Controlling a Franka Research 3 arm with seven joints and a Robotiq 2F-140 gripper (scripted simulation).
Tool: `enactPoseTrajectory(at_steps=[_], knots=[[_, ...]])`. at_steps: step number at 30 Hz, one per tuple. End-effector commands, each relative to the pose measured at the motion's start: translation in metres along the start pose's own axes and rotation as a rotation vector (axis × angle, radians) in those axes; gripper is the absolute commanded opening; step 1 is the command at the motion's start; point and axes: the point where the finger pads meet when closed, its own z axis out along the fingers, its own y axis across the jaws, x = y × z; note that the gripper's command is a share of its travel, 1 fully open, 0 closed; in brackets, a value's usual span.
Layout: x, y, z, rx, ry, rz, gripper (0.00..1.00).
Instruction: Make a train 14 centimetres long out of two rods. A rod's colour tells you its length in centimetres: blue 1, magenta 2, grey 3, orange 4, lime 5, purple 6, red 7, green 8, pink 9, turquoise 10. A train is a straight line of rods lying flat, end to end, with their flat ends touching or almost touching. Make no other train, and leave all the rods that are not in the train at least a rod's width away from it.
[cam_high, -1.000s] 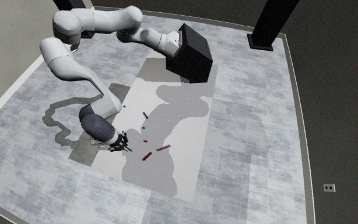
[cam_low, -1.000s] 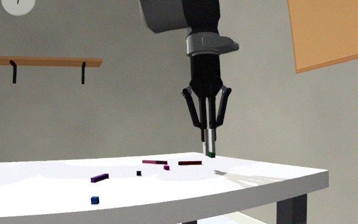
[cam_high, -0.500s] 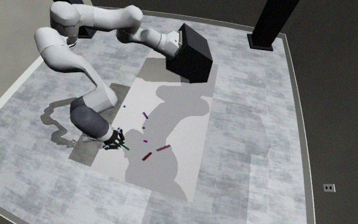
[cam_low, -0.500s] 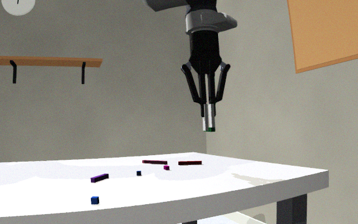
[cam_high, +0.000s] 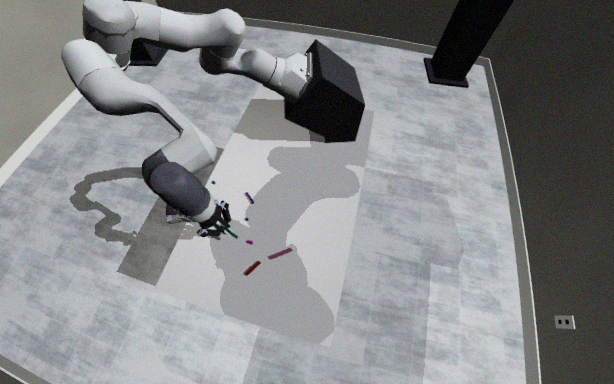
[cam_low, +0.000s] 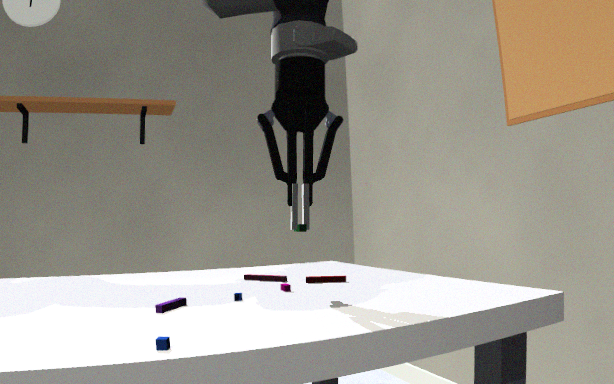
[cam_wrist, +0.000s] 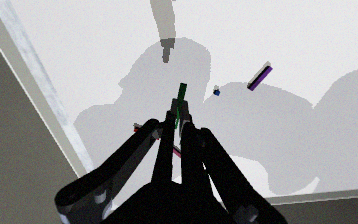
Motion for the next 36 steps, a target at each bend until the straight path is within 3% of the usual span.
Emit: enactPoseTrajectory(at_steps=[1, 11, 13, 15, 27, 36], knots=[[-0.004, 0.014, -0.003, 0.033, -0.009, 0.164, 0.12], [-0.005, 0.064, -0.002, 0.033, -0.011, 0.250, 0.12], [-0.005, 0.064, -0.002, 0.033, -0.011, 0.250, 0.12], [-0.005, 0.086, -0.001, 0.034, -0.013, 0.285, 0.12], [-0.001, 0.148, 0.000, 0.033, -0.020, 0.384, 0.12], [0.000, 0.150, 0.000, 0.033, -0.020, 0.387, 0.12]])
